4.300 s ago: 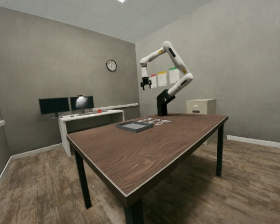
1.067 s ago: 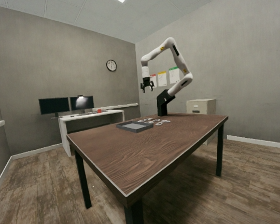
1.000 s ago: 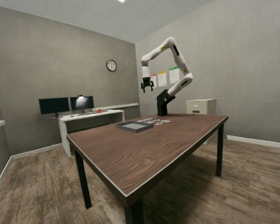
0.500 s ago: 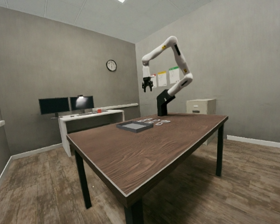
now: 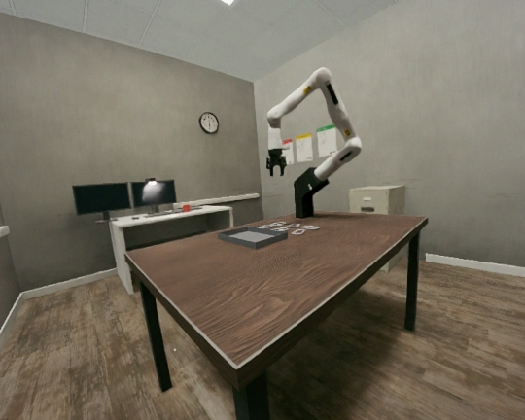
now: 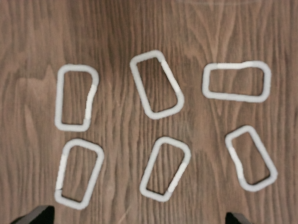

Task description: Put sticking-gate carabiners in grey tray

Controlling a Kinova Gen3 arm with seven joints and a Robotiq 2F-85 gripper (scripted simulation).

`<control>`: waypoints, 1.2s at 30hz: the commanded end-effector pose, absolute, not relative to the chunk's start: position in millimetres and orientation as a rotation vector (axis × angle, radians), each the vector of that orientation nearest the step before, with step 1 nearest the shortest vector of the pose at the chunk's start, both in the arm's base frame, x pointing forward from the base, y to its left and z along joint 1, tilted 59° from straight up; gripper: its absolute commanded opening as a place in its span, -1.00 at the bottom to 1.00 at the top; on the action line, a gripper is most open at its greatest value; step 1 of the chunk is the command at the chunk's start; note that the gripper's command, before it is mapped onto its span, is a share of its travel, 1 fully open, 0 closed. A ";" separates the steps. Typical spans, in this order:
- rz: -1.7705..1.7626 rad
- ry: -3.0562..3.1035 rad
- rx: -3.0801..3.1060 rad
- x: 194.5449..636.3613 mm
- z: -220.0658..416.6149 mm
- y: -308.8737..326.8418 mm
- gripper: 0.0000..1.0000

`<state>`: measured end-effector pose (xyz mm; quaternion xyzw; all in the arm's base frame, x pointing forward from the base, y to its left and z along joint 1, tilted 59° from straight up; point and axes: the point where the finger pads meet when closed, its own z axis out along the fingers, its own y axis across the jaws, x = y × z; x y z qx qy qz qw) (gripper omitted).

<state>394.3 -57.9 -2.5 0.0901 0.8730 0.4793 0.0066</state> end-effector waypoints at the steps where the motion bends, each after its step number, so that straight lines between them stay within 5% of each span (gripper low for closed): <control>1: 1.541 2.728 0.299 380.0 -27.8 -38.0 1.00; 36: 1.527 2.730 0.296 342.6 -122.8 17.2 1.00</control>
